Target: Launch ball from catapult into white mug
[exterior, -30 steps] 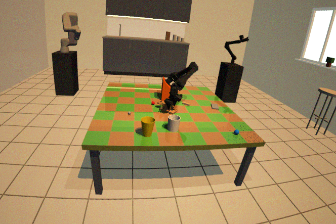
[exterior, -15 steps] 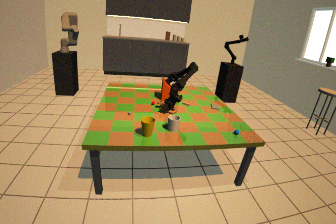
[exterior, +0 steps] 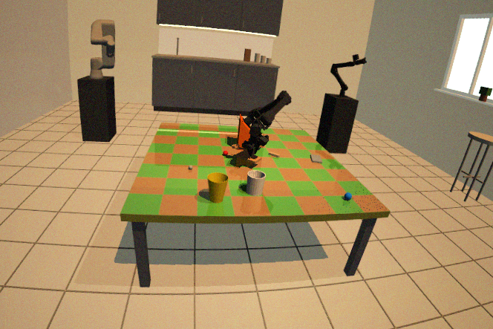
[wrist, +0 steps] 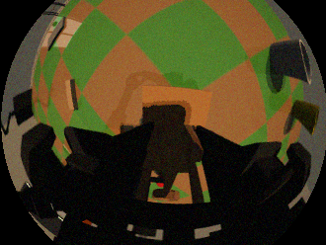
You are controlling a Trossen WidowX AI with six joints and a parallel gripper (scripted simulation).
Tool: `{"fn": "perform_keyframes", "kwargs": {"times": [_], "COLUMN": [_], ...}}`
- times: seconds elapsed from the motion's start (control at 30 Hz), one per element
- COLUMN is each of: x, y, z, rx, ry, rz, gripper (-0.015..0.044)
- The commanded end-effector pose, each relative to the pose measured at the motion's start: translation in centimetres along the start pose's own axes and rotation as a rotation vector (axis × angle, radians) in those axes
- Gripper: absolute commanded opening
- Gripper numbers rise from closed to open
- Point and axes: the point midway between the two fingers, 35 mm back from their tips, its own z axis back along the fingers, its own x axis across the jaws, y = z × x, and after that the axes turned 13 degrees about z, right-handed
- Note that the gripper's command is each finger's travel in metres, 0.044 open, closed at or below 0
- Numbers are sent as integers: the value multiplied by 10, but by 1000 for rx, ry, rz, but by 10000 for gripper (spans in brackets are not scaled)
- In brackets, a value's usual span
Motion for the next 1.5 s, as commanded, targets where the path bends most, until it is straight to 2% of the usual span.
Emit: {"fn": "perform_keyframes", "kwargs": {"times": [0.0, 0.87, 1.47], "x": [-3, -22, -26], "y": [-3, 7, 12], "z": [12, 10, -5], "rx": [-1, -11, -11], "ry": [17, 15, 16], "rz": [-9, -893, -916], "gripper": [0, 0, 0]}}
